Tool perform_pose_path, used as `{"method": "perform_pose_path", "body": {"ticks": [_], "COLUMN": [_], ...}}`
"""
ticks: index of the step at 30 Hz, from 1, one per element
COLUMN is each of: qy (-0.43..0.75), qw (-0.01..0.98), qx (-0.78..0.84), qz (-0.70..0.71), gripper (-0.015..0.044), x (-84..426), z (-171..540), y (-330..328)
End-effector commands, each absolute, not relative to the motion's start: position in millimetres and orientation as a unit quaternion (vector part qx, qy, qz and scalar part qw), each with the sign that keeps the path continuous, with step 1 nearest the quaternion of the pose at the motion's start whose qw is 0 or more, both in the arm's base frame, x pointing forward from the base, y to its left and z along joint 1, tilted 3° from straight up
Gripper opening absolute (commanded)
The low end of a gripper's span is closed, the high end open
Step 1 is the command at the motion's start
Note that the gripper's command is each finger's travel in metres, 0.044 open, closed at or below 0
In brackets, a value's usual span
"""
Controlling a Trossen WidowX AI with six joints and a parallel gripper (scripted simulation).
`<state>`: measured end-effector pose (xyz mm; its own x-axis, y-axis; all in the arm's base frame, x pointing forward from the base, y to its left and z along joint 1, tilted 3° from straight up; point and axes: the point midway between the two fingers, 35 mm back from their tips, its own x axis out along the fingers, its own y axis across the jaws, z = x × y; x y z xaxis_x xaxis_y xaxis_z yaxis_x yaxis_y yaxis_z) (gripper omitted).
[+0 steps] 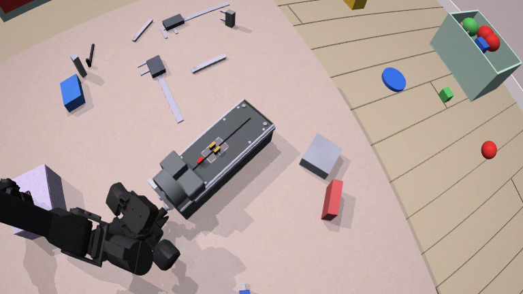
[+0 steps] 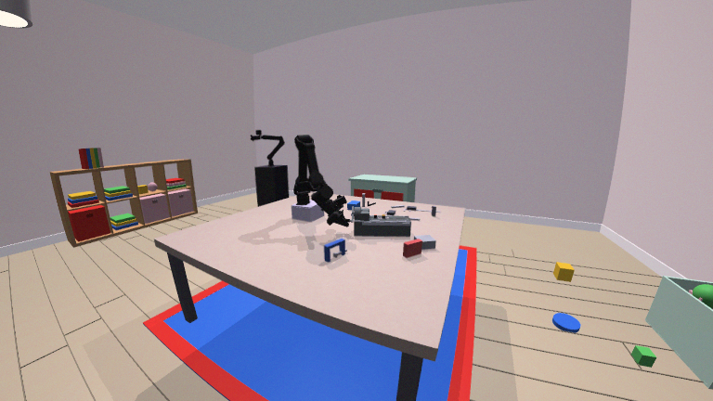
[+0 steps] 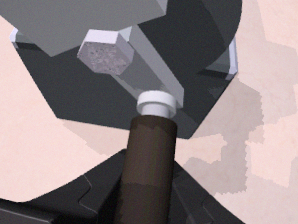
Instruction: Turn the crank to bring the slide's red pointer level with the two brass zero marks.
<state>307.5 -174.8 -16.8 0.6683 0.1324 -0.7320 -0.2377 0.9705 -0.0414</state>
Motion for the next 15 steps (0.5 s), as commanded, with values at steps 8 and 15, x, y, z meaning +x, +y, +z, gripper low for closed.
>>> {"method": "perform_pose_path", "body": {"ticks": [8, 15], "qy": [0.392, 0.392], "qw": [0.912, 0.912], "qx": [-0.071, -0.071], "qz": [0.101, 0.101], "gripper": [0.0000, 0.0000], "x": [308.0, 308.0], "z": [-15.1, -15.1], "y": [-177.0, -177.0]}}
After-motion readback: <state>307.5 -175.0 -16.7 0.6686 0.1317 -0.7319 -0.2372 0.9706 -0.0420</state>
